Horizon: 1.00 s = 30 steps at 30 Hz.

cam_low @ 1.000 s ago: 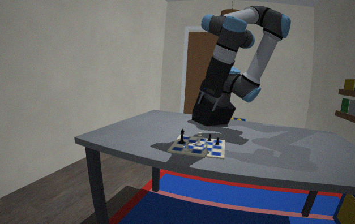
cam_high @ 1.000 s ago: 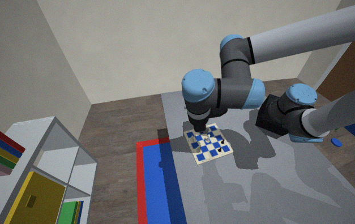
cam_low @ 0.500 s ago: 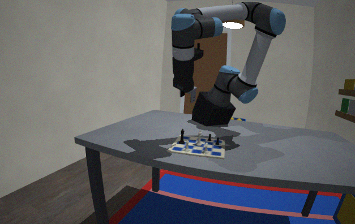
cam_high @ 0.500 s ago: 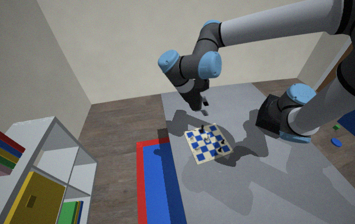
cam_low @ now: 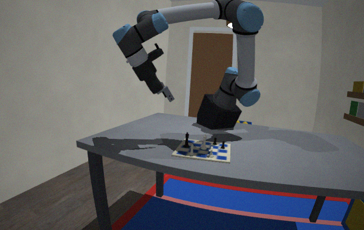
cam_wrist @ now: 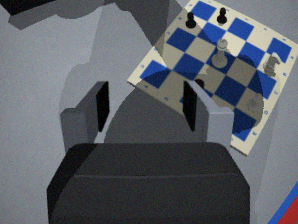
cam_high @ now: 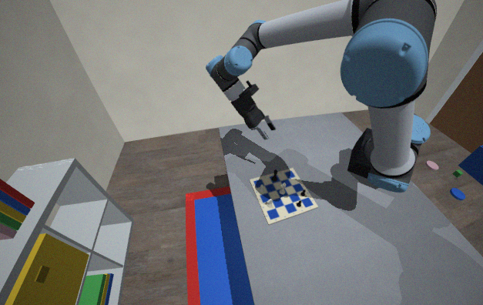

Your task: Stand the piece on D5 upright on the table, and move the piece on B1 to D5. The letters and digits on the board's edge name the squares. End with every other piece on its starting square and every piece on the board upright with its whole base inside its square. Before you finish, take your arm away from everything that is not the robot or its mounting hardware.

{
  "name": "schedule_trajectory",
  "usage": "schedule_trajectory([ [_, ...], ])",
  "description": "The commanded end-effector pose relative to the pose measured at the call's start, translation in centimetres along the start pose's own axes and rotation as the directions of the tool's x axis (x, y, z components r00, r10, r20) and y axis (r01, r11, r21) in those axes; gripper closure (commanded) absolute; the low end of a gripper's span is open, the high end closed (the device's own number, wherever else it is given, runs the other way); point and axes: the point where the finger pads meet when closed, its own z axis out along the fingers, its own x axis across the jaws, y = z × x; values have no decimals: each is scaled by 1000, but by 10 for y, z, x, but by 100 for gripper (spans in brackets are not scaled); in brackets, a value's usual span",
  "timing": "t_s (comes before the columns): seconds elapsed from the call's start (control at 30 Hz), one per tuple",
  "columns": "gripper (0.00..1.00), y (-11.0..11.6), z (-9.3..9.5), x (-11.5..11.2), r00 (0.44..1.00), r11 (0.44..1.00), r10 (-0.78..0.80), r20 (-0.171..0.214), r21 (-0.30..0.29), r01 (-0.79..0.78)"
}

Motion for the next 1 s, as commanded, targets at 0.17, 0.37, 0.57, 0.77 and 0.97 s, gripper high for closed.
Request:
schedule_trajectory([
  [0.17, 0, 41, -26, -48, 955, 956, 228, -189, 227, -184],
  [0.37, 0, 55, -35, -68, 918, 923, 312, -246, 307, -232],
  [0.57, 0, 73, -45, -96, 855, 868, 418, -306, 412, -277],
  [0.77, 0, 86, -51, -119, 797, 818, 497, -343, 492, -298],
  [0.97, 0, 92, -54, -131, 764, 790, 536, -359, 533, -304],
])
